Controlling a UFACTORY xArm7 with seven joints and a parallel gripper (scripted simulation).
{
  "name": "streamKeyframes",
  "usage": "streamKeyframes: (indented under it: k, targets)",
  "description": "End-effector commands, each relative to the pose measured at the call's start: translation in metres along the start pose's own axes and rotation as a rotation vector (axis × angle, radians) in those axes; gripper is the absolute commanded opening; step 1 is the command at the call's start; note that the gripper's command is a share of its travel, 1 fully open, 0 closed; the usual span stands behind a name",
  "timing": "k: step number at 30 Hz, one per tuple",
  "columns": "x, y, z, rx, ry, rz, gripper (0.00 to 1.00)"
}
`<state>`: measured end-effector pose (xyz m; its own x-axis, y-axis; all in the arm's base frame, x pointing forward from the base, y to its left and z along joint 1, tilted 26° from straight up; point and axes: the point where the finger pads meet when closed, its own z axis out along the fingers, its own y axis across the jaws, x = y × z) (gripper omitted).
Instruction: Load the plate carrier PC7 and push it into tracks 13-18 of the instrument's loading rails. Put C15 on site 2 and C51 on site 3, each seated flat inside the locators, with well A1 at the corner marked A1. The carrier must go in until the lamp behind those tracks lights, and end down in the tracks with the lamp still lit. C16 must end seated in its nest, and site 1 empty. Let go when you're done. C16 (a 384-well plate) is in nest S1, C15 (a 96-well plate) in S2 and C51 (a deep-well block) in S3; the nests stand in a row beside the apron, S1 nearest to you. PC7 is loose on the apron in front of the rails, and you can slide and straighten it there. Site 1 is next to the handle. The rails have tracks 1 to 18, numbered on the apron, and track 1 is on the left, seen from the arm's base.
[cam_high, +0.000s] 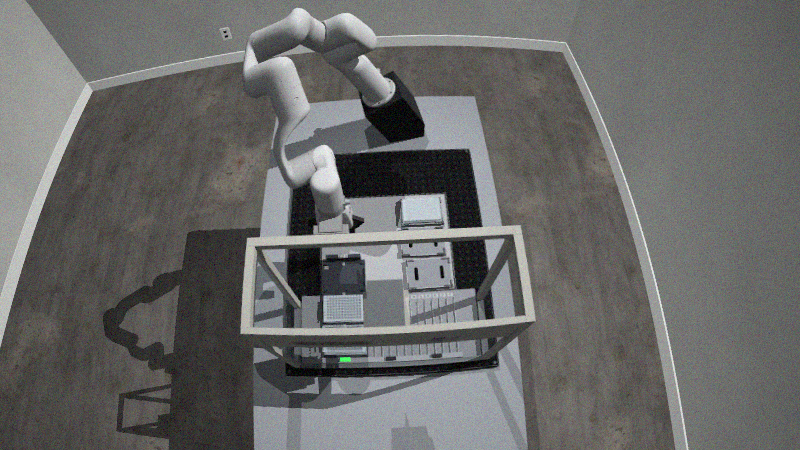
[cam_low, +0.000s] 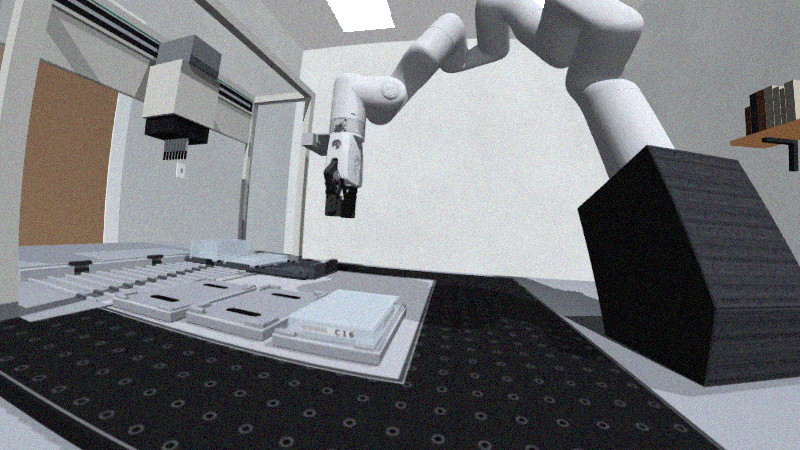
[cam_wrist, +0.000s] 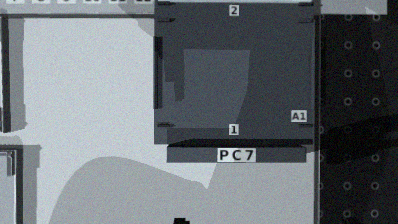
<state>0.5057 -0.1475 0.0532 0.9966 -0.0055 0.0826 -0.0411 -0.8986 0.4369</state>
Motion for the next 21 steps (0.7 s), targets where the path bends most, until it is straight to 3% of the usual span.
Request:
streamKeyframes:
  k: [1, 21]
  targets:
    - [0.002, 0.000, -0.008, 0.001, 0.006, 0.000, 0.82]
    - [0.002, 0.000, -0.038, 0.001, 0.006, 0.000, 0.82]
